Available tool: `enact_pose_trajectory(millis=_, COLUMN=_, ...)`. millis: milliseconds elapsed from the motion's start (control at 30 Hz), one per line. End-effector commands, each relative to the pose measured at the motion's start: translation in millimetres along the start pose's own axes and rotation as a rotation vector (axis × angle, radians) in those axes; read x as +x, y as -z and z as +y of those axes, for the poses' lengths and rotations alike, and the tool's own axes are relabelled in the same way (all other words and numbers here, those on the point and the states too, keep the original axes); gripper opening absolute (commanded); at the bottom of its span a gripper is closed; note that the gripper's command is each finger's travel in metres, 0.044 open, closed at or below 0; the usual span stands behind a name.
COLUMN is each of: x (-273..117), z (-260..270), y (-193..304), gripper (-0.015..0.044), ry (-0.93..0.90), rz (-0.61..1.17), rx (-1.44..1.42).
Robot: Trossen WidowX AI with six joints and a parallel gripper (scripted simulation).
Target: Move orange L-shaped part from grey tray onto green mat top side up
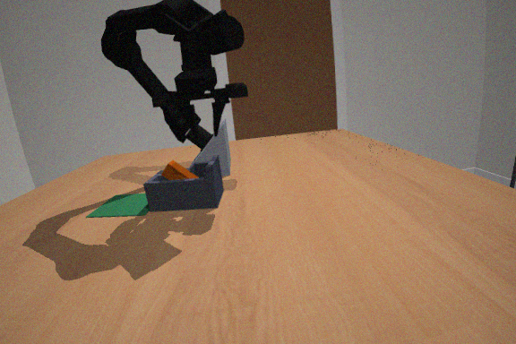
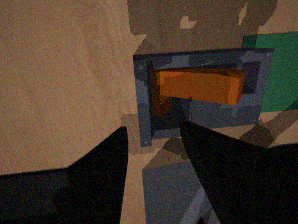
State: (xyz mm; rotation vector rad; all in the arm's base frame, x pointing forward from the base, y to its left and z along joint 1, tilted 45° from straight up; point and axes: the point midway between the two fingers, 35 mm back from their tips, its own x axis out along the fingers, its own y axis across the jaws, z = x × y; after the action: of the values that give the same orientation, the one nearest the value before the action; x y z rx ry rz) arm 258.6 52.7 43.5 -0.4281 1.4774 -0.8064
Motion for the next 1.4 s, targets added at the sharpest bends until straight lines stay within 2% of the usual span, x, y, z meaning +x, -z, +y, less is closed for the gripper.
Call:
enact_pose_trajectory(millis=0, x=0, z=0, y=0, gripper=0.018, ry=0.0, rz=0.0, rx=-0.001)
enact_pose_trajectory(millis=467, x=0, z=0, y=0, gripper=0.018, ry=0.0, rz=0.0, rx=-0.001)
enact_pose_trajectory(millis=533, x=0, z=-2, y=0, gripper=0.0233, ry=0.0, rz=0.0, rx=-0.043)
enact_pose_trajectory(millis=600, x=0, z=-6, y=-2, gripper=0.028, ry=-0.001, rz=0.0, rx=-0.143)
enact_pose_trajectory(millis=1133, x=-3, z=-72, y=-11, gripper=0.028, ry=-0.002, rz=-0.002, rx=-1.509)
enact_pose_trajectory(millis=1367, x=-3, z=-75, y=-11, gripper=0.028, ry=-0.001, rz=-0.002, rx=-1.566)
